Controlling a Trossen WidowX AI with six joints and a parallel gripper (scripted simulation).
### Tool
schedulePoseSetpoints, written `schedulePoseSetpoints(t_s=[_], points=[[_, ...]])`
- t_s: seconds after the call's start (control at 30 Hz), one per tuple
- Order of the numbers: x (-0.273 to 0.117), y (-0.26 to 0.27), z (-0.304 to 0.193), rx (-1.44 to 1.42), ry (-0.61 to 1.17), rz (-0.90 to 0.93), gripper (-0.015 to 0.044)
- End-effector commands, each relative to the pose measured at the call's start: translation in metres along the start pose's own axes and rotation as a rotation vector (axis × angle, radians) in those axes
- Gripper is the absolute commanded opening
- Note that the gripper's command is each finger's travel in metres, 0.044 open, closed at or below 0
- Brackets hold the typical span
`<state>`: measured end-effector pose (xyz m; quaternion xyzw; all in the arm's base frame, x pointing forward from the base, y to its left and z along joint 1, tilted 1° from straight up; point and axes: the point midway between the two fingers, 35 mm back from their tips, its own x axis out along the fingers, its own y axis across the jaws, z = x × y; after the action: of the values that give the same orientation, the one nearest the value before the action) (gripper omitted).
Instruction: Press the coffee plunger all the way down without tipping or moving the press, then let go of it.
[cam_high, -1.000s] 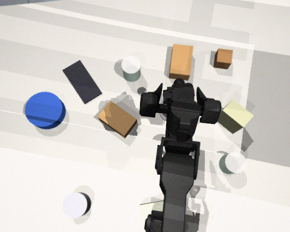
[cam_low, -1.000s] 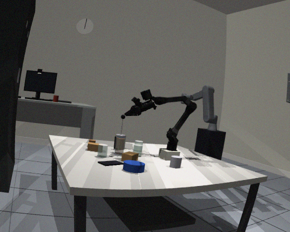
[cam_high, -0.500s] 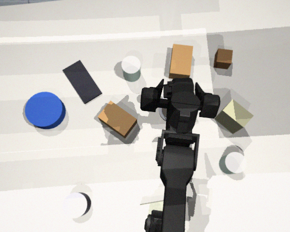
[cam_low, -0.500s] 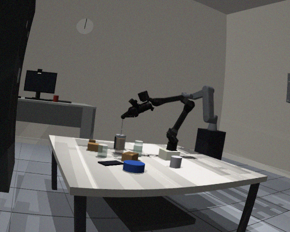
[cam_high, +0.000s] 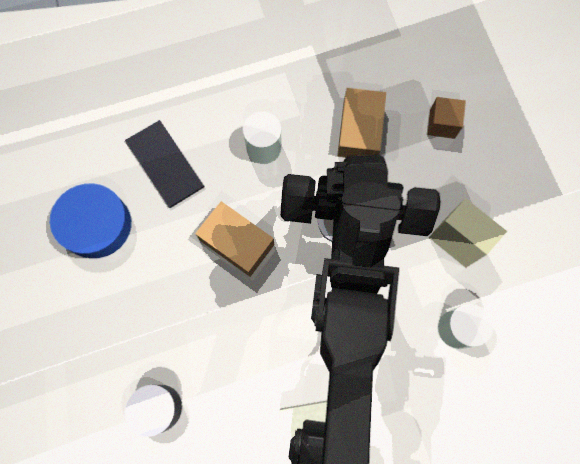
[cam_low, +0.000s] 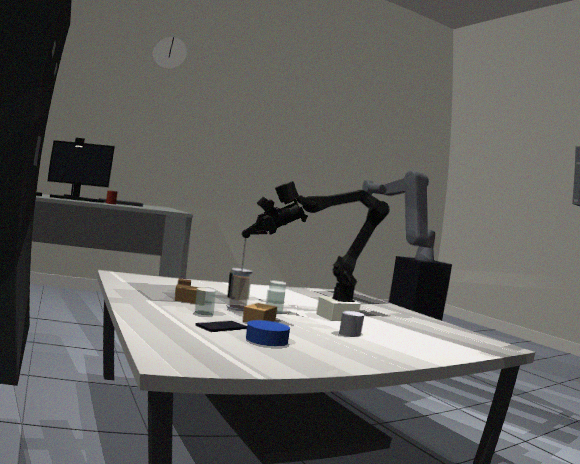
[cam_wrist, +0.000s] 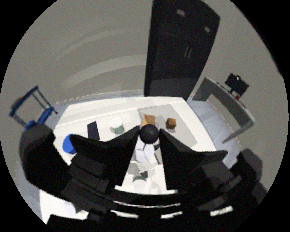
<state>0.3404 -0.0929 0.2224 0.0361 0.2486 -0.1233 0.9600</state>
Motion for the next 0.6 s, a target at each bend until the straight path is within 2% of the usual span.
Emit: schedulePoseSetpoints(t_s=[0.0,0.57], points=[[0.0,0.0,0.0,0.004,0.0,0.001,0.0119],[0.014,0.0,-0.016,0.004,-0.001,0.001,0.0119]])
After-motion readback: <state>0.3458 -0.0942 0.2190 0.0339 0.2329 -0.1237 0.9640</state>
